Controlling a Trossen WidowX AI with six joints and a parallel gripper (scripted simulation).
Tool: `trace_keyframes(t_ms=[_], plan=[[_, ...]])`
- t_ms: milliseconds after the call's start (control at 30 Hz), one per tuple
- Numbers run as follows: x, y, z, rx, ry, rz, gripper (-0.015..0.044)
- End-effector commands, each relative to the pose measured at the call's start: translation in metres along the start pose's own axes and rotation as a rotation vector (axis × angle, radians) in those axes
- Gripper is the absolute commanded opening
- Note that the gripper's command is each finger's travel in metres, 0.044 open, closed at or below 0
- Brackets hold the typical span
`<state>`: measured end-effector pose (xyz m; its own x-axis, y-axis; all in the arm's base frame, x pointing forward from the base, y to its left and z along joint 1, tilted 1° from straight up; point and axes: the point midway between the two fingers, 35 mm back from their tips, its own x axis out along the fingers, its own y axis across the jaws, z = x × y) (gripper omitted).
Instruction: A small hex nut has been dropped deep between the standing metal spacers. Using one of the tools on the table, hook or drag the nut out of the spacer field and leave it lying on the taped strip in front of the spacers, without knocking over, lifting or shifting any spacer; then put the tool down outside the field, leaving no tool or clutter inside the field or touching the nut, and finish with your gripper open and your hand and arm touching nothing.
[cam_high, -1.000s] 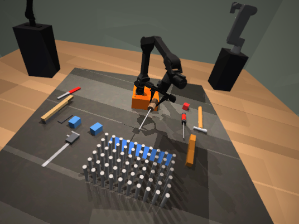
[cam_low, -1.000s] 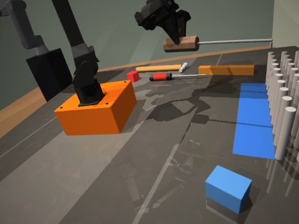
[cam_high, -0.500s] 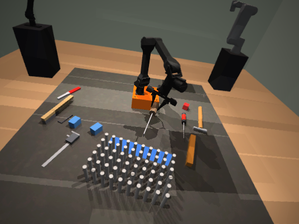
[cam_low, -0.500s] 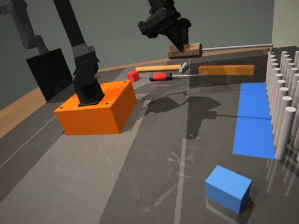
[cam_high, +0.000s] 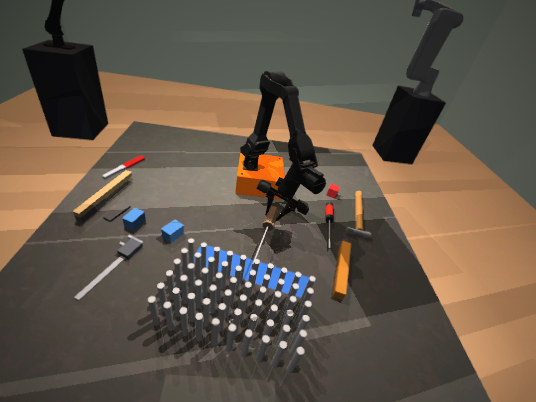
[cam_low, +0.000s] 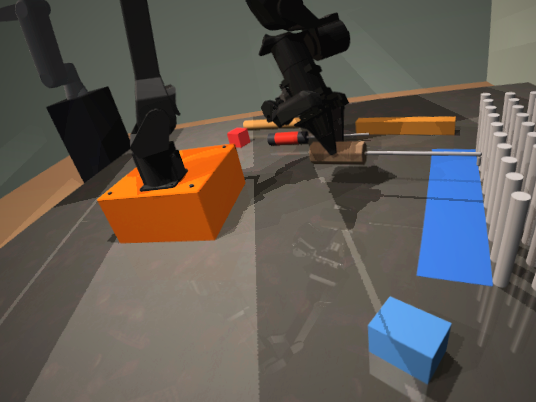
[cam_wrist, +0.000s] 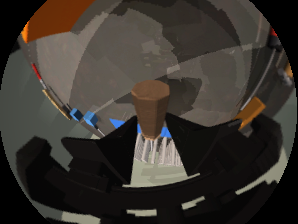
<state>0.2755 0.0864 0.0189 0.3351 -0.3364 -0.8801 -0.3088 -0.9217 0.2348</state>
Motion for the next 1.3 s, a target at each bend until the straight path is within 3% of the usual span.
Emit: trace_keyframes(t_ms=[0, 1267], plan=[[0.022, -0.001, 0.015, -0.008, -0.004, 0.008, 0.0000], [0.037, -0.001, -0.007, -0.006, -0.002, 0.006, 0.0000]])
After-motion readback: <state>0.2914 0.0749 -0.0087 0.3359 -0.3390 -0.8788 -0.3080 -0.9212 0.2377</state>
